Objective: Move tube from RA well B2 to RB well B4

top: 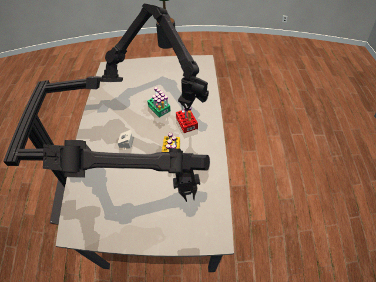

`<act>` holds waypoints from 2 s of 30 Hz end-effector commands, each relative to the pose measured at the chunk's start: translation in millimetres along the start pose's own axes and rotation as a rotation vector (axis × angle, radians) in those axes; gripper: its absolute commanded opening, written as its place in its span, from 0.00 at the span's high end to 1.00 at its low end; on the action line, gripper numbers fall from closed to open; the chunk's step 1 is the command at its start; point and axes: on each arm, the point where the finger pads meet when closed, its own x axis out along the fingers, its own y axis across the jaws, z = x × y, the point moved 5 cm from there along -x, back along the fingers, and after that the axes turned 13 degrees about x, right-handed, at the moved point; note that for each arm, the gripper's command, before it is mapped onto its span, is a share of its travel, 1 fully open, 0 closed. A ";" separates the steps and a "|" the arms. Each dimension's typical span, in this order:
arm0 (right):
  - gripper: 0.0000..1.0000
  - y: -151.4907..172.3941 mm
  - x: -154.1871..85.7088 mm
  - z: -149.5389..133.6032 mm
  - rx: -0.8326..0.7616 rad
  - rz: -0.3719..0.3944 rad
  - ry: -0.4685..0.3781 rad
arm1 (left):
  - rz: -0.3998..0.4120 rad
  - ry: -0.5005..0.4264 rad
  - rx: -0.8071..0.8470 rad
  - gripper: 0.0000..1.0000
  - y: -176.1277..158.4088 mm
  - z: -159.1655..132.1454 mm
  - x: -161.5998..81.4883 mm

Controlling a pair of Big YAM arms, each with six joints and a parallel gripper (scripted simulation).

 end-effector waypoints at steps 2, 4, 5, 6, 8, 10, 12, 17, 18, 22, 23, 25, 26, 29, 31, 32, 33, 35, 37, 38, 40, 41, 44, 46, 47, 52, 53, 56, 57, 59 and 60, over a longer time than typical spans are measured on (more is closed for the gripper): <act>0.70 10.2 -4.6 7.1 0.024 0.016 -0.002 | 0.005 -0.045 -0.034 1.00 9.5 14.5 -27.3; 0.70 10.2 -4.6 7.1 0.024 0.016 -0.002 | 0.006 -0.053 -0.029 1.00 6.0 18.4 -32.2; 0.70 10.2 -4.6 7.1 0.024 0.016 -0.002 | 0.006 -0.049 -0.026 1.00 4.2 18.2 -30.8; 0.70 10.2 -4.6 7.1 0.024 0.016 -0.002 | 0.005 -0.048 -0.025 1.00 3.7 17.2 -31.7; 0.70 10.2 -4.6 7.1 0.024 0.016 -0.002 | 0.005 -0.046 -0.024 1.00 3.5 13.5 -34.2; 0.70 10.2 -4.6 7.1 0.024 0.016 -0.002 | 0.006 -0.054 -0.029 1.00 5.3 17.2 -38.7; 0.70 10.2 -4.6 7.1 0.024 0.016 -0.002 | 0.006 -0.057 -0.032 1.00 6.5 18.9 -41.9; 0.70 10.2 -4.6 7.1 0.024 0.016 -0.002 | 0.004 -0.021 -0.007 1.00 -5.4 -0.8 -32.7; 0.70 10.2 -4.6 7.1 0.024 0.016 -0.002 | 0.004 -0.021 -0.007 1.00 -5.4 -0.8 -32.7; 0.70 10.2 -4.6 7.1 0.024 0.016 -0.002 | 0.003 -0.016 -0.004 1.00 -14.9 -2.9 -24.1; 0.70 10.2 -4.6 7.1 0.024 0.016 -0.002 | 0.003 -0.023 -0.009 1.00 -16.5 -2.2 -23.4; 0.70 10.2 -4.6 7.1 0.024 0.016 -0.002 | 0.003 -0.024 -0.009 1.00 -19.7 -3.8 -22.0; 0.70 10.2 -4.6 7.1 0.024 0.016 -0.002 | 0.003 -0.023 -0.009 1.00 -21.2 -4.8 -21.6; 0.70 10.2 -4.6 7.1 0.024 0.016 -0.002 | 0.003 -0.023 -0.009 1.00 -25.2 -7.6 -20.9; 0.70 10.2 -4.6 7.1 0.024 0.016 -0.002 | 0.003 -0.024 -0.010 1.00 -27.7 -9.4 -21.1; 0.70 10.2 -4.6 7.1 0.024 0.016 -0.002 | 0.003 -0.025 -0.010 1.00 -28.9 -10.2 -21.2; 0.70 10.2 -4.6 7.1 0.024 0.016 -0.002 | 0.003 -0.025 -0.011 1.00 -30.1 -11.1 -21.3; 0.70 10.2 -4.6 7.1 0.024 0.016 -0.002 | 0.003 -0.026 -0.011 1.00 -31.3 -12.0 -21.5; 0.70 10.2 -4.6 7.1 0.024 0.016 -0.002 | 0.003 -0.024 -0.015 1.00 -30.5 -13.2 -20.2; 0.70 10.2 -4.6 7.1 0.024 0.016 -0.002 | 0.003 -0.027 -0.012 1.00 -33.7 -13.8 -21.7; 0.70 10.2 -4.6 7.1 0.024 0.016 -0.002 | 0.003 -0.028 -0.013 1.00 -36.1 -15.5 -22.0; 0.70 10.2 -4.6 7.1 0.024 0.016 -0.002 | 0.003 -0.029 -0.013 1.00 -37.3 -16.4 -22.2; 0.70 10.2 -4.6 7.1 0.024 0.016 -0.002 | 0.003 -0.031 -0.014 1.00 -40.8 -19.0 -23.1; 0.70 10.2 -4.6 7.1 0.024 0.016 -0.002 | 0.003 -0.033 -0.016 1.00 -42.9 -20.6 -23.9; 0.70 10.2 -4.6 7.1 0.024 0.016 -0.002 | 0.002 -0.034 -0.016 1.00 -44.0 -21.4 -24.4; 0.70 10.2 -4.6 7.1 0.024 0.016 -0.002 | 0.002 -0.037 -0.019 1.00 -48.4 -24.8 -26.2; 0.70 10.2 -4.6 7.1 0.024 0.016 -0.002 | 0.002 -0.037 -0.019 1.00 -48.4 -24.8 -26.2; 0.70 10.2 -4.6 7.1 0.024 0.016 -0.002 | 0.002 -0.038 -0.019 1.00 -52.2 -27.5 -26.7; 0.70 10.2 -4.6 7.1 0.024 0.016 -0.002 | 0.002 -0.038 -0.019 1.00 -53.6 -28.4 -26.6; 0.70 10.2 -4.6 7.1 0.024 0.016 -0.002 | 0.002 -0.040 -0.021 1.00 -53.8 -32.4 -27.1; 0.70 10.2 -4.6 7.1 0.024 0.016 -0.002 | 0.001 -0.035 -0.027 1.00 -50.3 -36.1 -25.0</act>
